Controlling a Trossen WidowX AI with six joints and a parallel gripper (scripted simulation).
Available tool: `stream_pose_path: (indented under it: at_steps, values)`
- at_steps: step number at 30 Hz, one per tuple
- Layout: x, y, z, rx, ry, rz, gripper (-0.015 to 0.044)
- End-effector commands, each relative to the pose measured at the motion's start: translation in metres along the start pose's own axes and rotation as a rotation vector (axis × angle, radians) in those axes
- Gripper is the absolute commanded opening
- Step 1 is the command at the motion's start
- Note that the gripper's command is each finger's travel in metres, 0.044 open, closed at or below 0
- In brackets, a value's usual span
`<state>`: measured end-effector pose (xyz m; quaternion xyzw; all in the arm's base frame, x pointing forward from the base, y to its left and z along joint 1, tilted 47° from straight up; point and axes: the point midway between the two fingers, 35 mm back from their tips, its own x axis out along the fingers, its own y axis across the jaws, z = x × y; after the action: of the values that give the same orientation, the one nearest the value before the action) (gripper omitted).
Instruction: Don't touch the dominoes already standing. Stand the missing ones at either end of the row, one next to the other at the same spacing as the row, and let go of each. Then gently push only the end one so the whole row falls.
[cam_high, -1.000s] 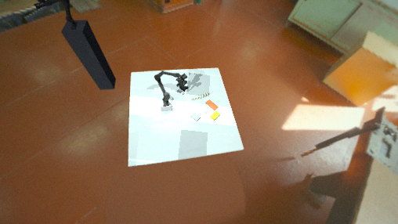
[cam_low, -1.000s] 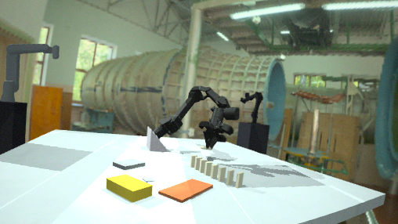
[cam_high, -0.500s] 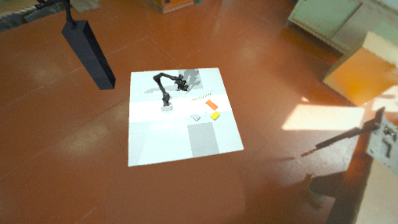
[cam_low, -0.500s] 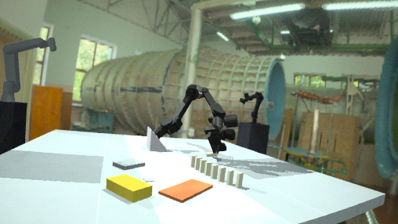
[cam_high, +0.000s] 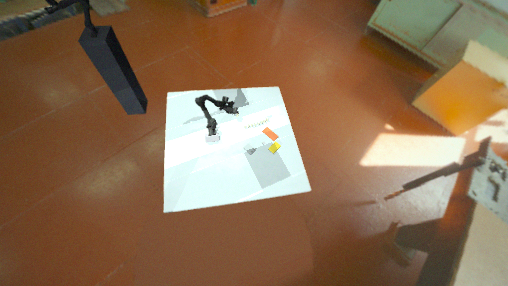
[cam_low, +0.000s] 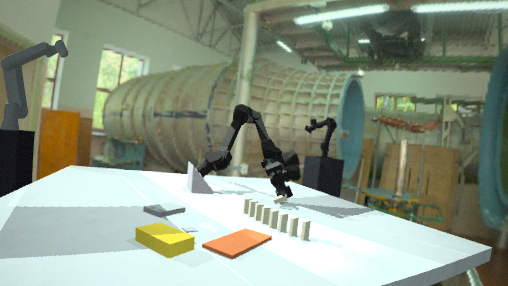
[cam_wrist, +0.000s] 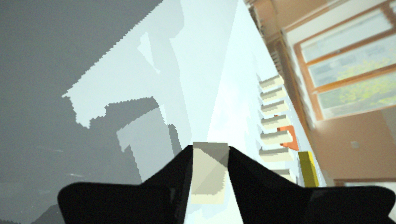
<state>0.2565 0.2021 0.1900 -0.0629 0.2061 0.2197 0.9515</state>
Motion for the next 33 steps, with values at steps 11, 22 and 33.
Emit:
stream_pose_path:
  at_steps: [11,22,33]
  values:
    - [-0.028,0.015,0.013,0.155,-0.288,-0.055,0.0107]
    - [-0.06,0.016,0.01,0.344,-0.467,-0.07,0.0107]
    - [-0.092,0.004,-0.006,0.612,-0.593,-0.074,0.0107]
